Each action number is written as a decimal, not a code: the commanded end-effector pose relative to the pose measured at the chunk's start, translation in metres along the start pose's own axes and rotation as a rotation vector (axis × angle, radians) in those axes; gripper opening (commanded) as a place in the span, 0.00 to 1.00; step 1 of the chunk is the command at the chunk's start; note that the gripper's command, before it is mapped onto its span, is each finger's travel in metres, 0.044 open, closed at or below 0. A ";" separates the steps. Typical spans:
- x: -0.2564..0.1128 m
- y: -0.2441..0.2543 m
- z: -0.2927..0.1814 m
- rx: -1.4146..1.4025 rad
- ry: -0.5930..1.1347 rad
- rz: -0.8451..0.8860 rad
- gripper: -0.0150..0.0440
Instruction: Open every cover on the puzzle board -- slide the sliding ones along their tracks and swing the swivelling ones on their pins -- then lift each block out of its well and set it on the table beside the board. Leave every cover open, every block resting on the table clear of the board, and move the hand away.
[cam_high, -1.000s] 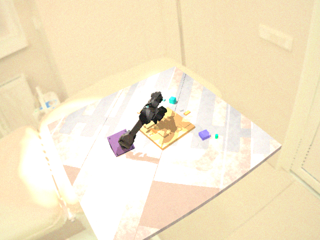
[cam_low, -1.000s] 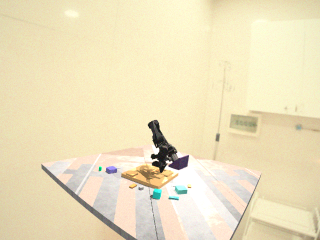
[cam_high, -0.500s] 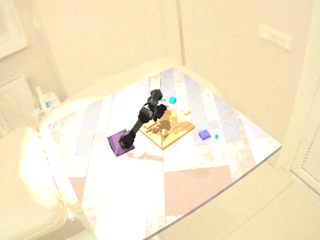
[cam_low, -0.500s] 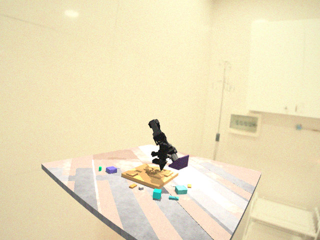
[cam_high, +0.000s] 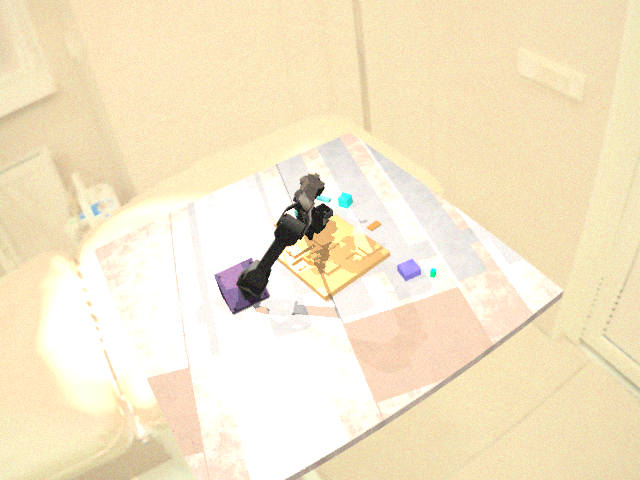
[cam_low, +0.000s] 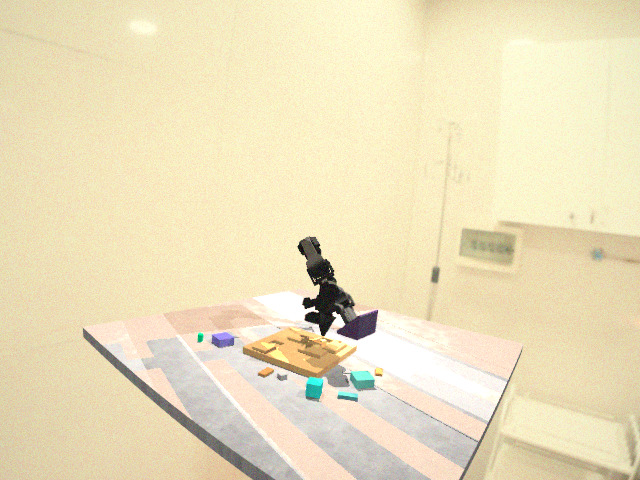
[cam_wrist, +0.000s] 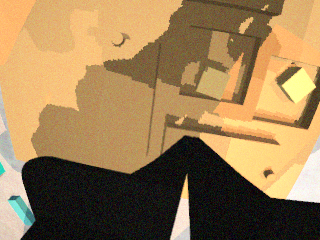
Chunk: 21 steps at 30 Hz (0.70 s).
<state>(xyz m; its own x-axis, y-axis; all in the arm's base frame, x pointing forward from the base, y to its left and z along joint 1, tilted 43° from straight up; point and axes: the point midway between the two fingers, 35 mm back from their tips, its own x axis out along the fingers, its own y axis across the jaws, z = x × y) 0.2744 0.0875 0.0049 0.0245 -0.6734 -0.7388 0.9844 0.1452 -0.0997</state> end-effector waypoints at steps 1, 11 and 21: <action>-0.002 0.004 -0.005 0.001 0.001 0.000 0.25; -0.015 0.022 -0.024 0.007 0.007 0.008 0.25; -0.015 0.022 -0.024 0.007 0.007 0.008 0.25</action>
<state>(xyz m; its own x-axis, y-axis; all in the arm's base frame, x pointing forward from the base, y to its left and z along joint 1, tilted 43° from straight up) 0.2904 0.1158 -0.0033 0.0293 -0.6706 -0.7412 0.9845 0.1474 -0.0945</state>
